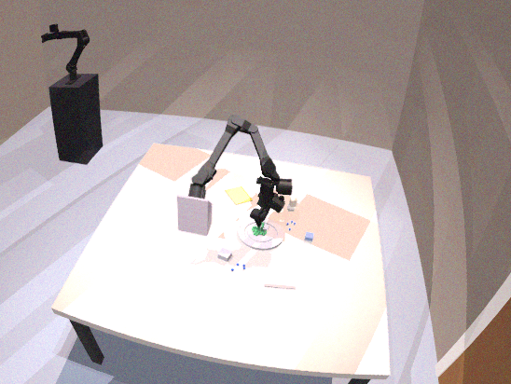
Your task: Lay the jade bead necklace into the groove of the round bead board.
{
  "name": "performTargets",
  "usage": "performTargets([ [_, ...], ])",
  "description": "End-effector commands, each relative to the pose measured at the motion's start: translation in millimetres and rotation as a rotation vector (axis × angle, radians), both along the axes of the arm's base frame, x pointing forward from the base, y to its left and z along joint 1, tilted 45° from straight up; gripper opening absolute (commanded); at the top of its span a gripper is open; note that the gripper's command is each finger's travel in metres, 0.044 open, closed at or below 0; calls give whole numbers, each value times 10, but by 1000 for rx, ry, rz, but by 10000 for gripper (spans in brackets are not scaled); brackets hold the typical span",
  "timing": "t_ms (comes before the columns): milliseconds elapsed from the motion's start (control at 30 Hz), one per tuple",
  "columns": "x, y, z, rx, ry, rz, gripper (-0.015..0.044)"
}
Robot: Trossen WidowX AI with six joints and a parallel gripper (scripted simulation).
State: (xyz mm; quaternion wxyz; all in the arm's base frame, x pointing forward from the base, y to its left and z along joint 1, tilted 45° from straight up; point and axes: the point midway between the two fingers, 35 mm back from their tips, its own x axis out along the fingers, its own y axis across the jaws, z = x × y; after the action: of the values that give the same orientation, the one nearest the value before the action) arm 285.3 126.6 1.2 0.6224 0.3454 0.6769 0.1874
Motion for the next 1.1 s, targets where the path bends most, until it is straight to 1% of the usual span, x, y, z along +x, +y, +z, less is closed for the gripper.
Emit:
performTargets([
  [0,7,3,8,2,-5,4,440],
  [367,7,3,8,2,-5,4,440],
  [433,1,-26,24,3,50,-52,387],
  [600,-54,-226,137,9,442,-450,256],
  [667,-63,-253,154,10,497,-506,204],
  [767,-63,-253,154,10,497,-506,125],
  [933,-63,-244,145,10,497,-506,120],
  [1067,-62,-149,50,11,497,-506,120],
])
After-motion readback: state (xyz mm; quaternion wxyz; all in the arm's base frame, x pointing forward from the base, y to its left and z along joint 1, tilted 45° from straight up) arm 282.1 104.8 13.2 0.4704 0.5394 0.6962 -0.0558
